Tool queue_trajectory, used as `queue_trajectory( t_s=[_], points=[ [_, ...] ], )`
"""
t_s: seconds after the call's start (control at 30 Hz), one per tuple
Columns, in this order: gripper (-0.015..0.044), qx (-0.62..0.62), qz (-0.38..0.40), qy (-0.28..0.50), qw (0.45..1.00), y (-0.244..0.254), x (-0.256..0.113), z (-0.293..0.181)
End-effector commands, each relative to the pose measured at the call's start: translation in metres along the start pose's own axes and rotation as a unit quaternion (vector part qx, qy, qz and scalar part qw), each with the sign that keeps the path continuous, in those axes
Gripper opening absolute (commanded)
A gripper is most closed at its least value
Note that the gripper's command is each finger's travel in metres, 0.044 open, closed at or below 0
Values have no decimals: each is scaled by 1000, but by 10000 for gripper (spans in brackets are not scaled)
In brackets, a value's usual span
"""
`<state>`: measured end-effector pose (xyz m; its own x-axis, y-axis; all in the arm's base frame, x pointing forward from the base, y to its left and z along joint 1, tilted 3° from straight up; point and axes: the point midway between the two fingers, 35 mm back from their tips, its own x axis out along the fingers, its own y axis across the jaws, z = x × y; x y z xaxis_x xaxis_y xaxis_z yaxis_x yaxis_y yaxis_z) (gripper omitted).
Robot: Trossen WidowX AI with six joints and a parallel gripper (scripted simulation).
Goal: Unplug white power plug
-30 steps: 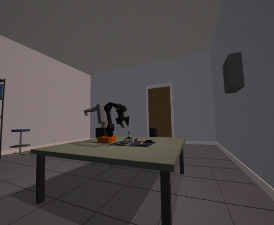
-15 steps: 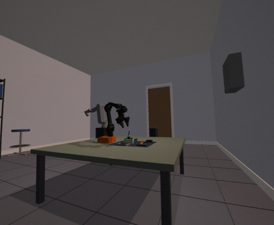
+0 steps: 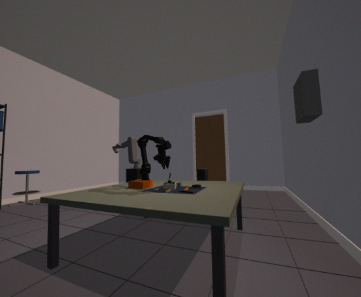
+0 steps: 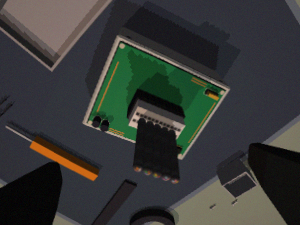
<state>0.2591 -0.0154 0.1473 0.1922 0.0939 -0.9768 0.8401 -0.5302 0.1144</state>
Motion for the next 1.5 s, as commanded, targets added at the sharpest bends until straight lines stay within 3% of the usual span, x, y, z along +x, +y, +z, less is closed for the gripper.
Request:
queue_trajectory(
  t_s=[0.0, 0.13, 0.47, 0.77, 1.0, 1.47],
  points=[
    [430, 156, -17, -70, 985, -12, 8, -8],
    [430, 239, -10, -109, 965, -20, 11, -12],
    [430, 239, -10, -109, 965, -20, 11, -12],
    [430, 239, -10, -109, 965, -22, 40, -6],
    [430, 239, -9, -108, 965, -6, 48, -36],
    [430, 239, -9, -108, 965, -4, 57, -35]
  ],
)
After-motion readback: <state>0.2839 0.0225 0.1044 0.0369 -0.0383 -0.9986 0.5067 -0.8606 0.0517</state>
